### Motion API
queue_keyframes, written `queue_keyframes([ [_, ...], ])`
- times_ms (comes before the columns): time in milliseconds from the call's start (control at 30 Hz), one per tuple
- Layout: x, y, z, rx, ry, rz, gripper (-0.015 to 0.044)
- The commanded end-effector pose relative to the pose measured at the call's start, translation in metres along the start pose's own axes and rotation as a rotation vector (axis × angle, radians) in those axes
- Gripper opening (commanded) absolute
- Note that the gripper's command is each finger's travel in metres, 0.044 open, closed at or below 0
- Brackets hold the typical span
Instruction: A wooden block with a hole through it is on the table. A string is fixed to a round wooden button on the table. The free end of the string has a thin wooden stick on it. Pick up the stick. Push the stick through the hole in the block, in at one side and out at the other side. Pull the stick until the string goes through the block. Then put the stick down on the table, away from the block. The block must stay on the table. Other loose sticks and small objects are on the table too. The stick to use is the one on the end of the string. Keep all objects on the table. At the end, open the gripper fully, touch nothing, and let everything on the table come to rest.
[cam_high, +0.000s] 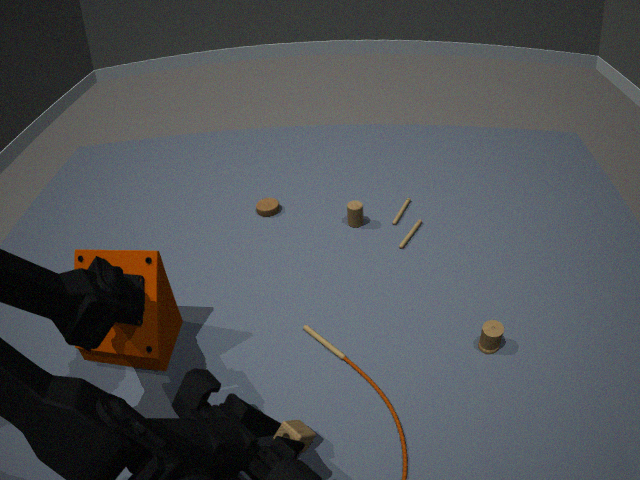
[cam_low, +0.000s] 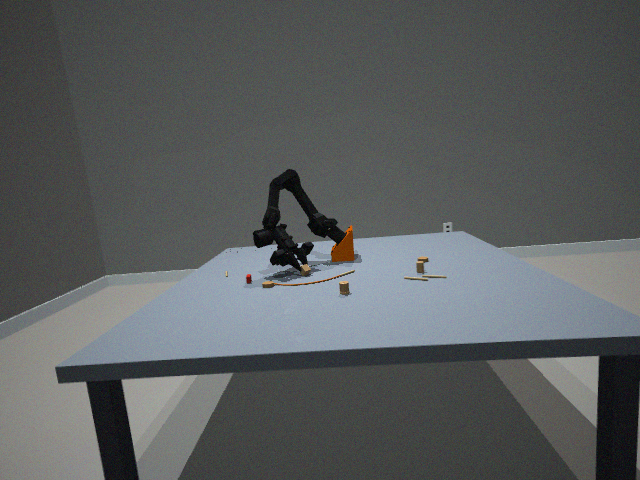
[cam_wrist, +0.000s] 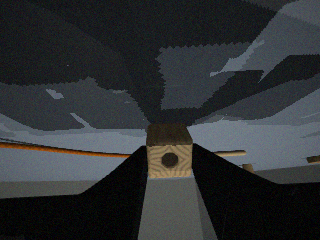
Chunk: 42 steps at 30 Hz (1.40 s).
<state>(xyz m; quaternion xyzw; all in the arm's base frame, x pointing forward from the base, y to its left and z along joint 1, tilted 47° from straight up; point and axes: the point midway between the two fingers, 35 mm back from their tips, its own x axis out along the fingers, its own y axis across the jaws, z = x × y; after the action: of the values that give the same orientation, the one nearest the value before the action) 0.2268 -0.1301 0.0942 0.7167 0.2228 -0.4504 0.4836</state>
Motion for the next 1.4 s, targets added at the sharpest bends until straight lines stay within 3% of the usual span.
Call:
queue_keyframes([
  [0, 0.001, -0.001, 0.003, 0.0, 0.04, -0.007, 0.0],
  [200, -0.001, -0.001, 0.006, -0.001, 0.099, 0.001, 0.0],
  [500, -0.003, 0.0, 0.003, -0.003, 0.07, 0.002, 0.0235],
  [700, -0.065, 0.0, -0.008, -0.006, 0.074, 0.002, 0.0235],
  [1267, -0.065, 0.0, -0.008, -0.006, 0.074, 0.002, 0.0235],
  [1367, -0.057, -0.004, -0.008, -0.189, 0.034, -0.05, 0.0314],
])
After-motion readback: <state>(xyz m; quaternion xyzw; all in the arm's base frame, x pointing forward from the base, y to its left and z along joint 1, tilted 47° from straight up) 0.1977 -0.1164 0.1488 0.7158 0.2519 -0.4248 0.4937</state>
